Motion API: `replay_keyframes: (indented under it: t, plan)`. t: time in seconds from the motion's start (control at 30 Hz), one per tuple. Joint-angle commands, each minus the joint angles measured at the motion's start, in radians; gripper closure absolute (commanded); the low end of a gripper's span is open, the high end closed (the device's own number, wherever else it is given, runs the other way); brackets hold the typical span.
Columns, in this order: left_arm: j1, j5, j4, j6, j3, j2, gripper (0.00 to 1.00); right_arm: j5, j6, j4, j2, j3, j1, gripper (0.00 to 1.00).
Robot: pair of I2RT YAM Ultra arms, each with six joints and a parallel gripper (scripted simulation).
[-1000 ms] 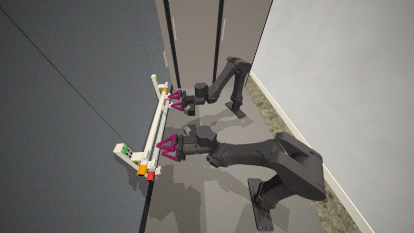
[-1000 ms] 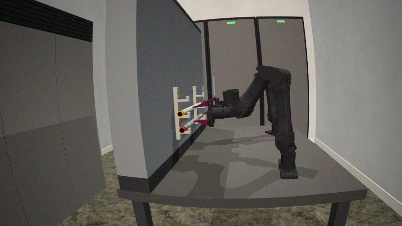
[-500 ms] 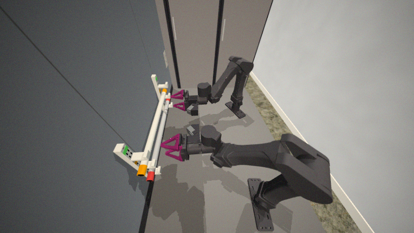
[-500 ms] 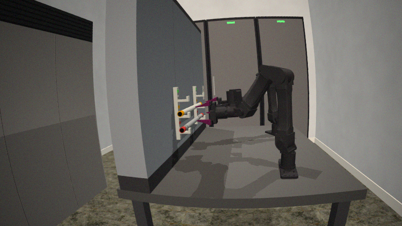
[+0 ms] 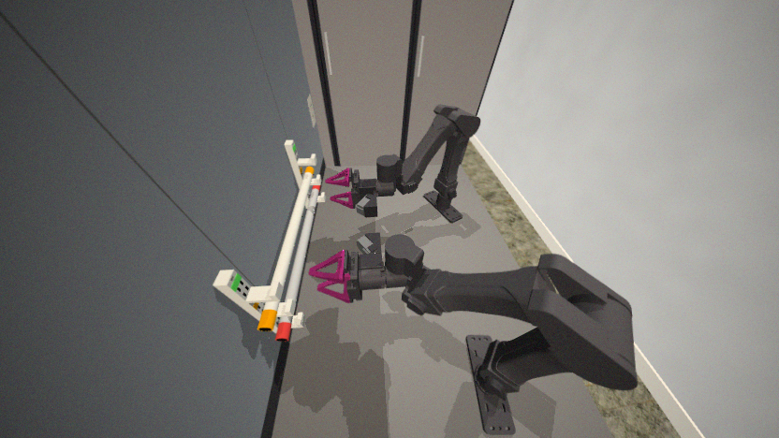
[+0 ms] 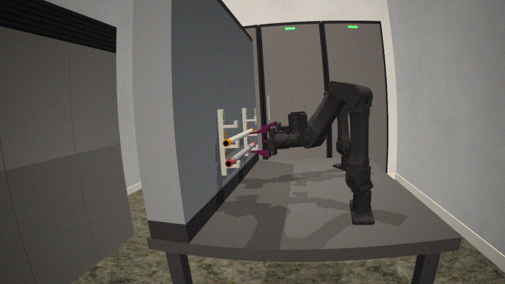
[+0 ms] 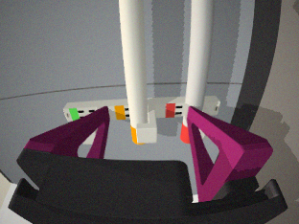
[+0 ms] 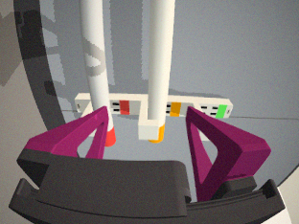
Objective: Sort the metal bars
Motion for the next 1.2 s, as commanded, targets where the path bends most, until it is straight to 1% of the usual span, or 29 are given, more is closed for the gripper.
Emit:
replay_keyframes:
  t: [0.0,1.17]
  plan:
    - [-0.011,-0.012,0.022,-0.003,-0.004,-0.029,0.28,0.009,-0.001,0.015,-0.032,-0.01,0.012,0.28]
    - [-0.023,-0.024,0.021,-0.003,-0.018,-0.044,0.12,0.017,-0.001,0.015,-0.05,-0.027,0.02,0.12]
